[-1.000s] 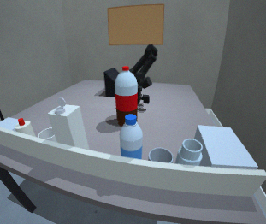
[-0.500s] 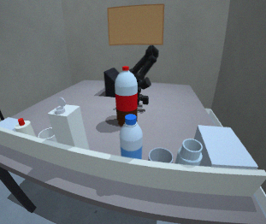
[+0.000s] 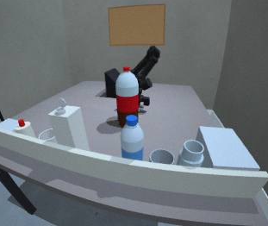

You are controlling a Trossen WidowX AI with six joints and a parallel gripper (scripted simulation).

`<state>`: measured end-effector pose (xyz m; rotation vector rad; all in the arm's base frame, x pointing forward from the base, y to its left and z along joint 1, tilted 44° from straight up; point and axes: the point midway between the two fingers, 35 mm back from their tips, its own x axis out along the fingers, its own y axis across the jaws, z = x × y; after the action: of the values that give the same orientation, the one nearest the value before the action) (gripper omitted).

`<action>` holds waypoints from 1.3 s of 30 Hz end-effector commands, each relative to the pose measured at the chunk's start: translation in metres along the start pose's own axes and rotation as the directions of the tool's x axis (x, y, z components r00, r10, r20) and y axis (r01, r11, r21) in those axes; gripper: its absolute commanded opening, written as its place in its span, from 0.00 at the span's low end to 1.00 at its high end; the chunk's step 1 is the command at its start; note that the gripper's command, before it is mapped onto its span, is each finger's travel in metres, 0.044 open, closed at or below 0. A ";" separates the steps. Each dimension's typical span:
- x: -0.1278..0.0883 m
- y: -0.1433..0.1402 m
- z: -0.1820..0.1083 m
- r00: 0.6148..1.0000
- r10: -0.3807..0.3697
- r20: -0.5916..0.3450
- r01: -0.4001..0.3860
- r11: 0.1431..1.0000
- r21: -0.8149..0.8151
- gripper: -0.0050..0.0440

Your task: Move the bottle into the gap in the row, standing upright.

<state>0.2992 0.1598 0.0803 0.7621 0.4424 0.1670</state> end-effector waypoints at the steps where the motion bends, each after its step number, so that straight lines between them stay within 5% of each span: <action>1: 0.002 0.004 0.004 1.000 0.010 0.009 -0.010 1.000 0.001 0.00; 39: 0.018 0.004 0.011 1.000 0.010 0.008 -0.010 1.000 0.000 0.00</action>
<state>0.3159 0.1607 0.0809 0.7625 0.4411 0.1681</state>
